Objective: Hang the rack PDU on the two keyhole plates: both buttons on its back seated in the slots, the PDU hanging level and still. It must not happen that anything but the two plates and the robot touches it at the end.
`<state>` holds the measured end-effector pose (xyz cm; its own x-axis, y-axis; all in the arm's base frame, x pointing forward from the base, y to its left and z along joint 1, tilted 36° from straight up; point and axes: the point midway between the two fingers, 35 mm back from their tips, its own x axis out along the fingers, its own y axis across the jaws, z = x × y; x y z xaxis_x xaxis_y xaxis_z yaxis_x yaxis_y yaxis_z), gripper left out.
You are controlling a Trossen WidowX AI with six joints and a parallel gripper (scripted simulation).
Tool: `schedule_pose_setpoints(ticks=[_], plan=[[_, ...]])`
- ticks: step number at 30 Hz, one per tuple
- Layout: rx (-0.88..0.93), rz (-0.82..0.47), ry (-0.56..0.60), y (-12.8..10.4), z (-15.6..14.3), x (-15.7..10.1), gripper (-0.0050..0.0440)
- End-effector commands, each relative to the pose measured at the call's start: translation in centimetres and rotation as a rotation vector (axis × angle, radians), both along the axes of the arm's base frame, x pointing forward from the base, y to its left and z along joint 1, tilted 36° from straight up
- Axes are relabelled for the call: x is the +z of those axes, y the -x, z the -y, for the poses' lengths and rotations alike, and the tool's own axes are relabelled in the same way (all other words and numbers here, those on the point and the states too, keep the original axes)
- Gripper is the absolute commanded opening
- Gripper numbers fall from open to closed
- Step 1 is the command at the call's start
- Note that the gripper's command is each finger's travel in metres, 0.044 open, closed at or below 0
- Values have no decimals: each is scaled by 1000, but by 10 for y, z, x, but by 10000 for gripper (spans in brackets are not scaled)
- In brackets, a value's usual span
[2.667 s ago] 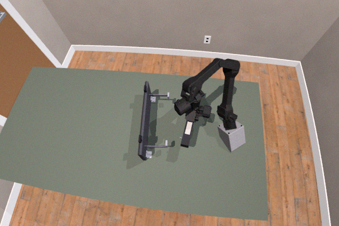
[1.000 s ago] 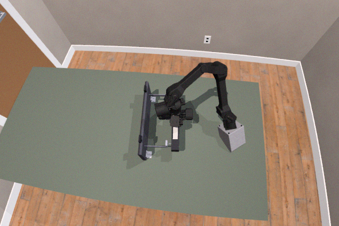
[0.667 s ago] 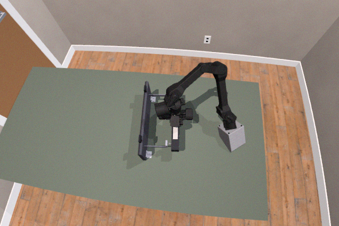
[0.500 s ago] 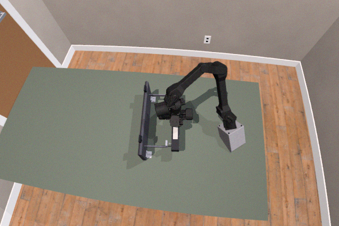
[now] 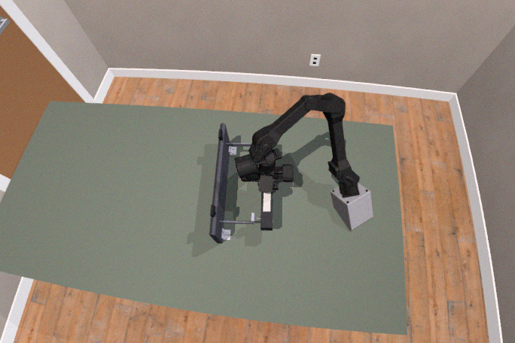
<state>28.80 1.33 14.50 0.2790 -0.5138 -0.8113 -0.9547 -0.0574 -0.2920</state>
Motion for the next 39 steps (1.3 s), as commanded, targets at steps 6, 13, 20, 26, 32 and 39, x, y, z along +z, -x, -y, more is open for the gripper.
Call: schedule_pose_setpoints(ticks=[6, 13, 20, 26, 32, 39], plan=[[1, 21, -7, -1, -1, 6, -50], [3, 24, -8, -5, -1, 7, -50], [5, 26, -9, -9, -2, 9, -50], [7, 31, -10, -13, -3, 12, -50], [9, 36, -11, -17, -3, 12, -50], [10, 37, -12, -20, -3, 14, -50]])
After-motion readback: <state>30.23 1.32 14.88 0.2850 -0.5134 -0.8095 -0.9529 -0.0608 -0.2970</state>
